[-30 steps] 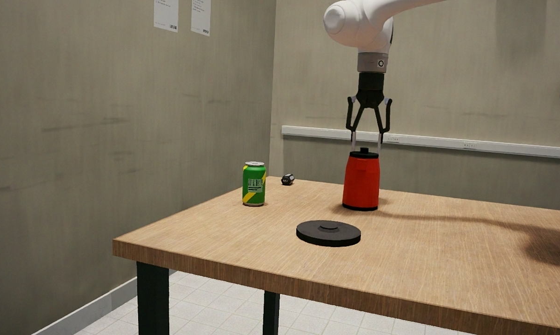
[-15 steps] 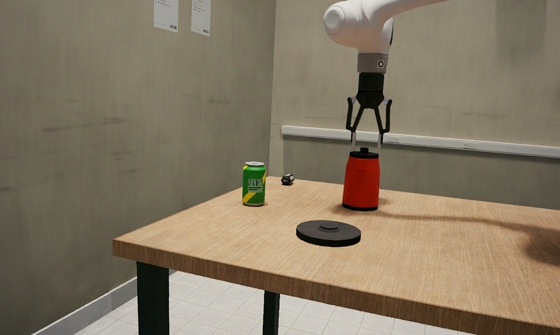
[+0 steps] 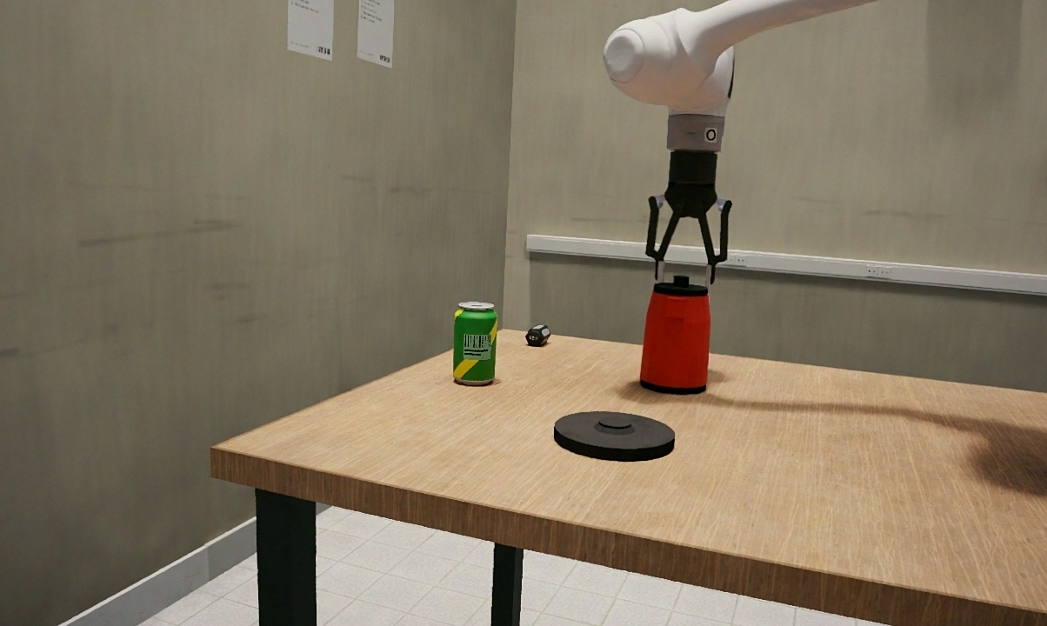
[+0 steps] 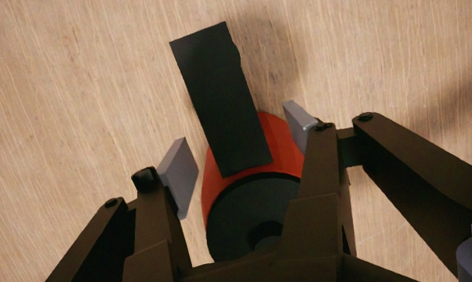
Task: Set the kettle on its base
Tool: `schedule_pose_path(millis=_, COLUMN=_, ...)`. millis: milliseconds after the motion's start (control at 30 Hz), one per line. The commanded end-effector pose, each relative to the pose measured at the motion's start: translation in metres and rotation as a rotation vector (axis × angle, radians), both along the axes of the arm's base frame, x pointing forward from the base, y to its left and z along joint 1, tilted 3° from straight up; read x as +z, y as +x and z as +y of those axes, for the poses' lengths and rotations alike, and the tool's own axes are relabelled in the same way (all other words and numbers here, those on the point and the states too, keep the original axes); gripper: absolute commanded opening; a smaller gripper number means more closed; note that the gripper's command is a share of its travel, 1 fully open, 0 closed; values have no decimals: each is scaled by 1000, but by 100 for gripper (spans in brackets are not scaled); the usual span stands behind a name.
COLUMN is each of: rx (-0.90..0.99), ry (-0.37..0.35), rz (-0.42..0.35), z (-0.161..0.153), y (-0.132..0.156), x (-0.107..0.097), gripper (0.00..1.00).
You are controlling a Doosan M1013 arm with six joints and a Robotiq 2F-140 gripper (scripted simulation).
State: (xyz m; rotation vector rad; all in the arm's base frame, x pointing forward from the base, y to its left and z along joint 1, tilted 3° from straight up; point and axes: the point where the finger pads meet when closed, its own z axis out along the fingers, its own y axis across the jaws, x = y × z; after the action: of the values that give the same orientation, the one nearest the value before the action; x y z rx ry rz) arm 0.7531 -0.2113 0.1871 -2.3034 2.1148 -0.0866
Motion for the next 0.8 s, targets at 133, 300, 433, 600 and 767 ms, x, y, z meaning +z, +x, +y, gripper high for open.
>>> schedule_pose_path(millis=133, rx=0, ry=0, rz=-2, z=0, y=1, x=-13, gripper=52)
schedule_pose_path(millis=300, rx=0, ry=0, rz=-2, z=-1, y=2, x=-20, gripper=52)
schedule_pose_path(millis=433, rx=0, ry=0, rz=-2, z=-1, y=2, x=-23, gripper=52)
schedule_pose_path(millis=600, rx=0, ry=0, rz=-2, z=-1, y=2, x=-23, gripper=52)
schedule_pose_path(millis=767, rx=0, ry=0, rz=-2, z=-1, y=2, x=-23, gripper=52)
